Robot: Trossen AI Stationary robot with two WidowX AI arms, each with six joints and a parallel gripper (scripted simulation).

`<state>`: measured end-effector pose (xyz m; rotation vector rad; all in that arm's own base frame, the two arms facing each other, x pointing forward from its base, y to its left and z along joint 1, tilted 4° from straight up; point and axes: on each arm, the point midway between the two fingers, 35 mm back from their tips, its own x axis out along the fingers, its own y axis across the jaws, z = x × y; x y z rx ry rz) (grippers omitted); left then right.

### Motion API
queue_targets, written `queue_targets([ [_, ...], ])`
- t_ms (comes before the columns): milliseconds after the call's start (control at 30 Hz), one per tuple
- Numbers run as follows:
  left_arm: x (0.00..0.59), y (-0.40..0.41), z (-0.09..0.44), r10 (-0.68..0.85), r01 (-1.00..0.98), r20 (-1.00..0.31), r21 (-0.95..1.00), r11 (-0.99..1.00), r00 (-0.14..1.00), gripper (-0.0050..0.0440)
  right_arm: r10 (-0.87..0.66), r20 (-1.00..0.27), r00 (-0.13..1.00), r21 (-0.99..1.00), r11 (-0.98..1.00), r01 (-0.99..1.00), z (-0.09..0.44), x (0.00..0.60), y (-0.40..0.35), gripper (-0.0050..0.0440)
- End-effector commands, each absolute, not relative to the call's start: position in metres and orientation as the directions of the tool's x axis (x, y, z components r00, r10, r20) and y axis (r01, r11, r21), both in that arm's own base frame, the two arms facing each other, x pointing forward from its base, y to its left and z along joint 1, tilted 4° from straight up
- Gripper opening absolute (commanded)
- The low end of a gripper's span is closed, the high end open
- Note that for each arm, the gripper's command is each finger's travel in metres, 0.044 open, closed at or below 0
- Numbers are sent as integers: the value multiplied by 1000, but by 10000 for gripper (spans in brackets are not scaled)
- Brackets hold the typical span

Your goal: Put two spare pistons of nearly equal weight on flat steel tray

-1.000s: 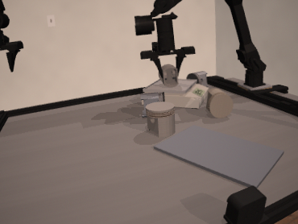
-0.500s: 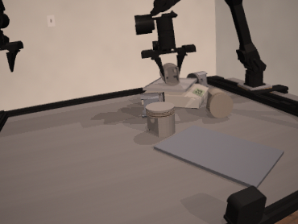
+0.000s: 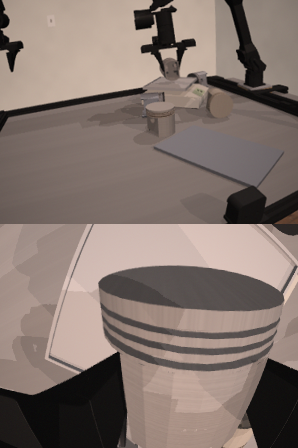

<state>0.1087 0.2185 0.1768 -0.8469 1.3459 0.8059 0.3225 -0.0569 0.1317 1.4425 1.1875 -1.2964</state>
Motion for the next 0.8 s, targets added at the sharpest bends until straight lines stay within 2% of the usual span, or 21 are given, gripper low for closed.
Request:
queue_targets([
  [0, 109, 218, 177, 6, -875, -998, -53, 480, 64, 440, 109, -993, 38, 15, -198, 980, 146, 324, -57, 158],
  [767, 109, 218, 177, 6, -875, -998, -53, 480, 64, 440, 109, -993, 38, 15, -198, 980, 177, 322, -57, 158],
])
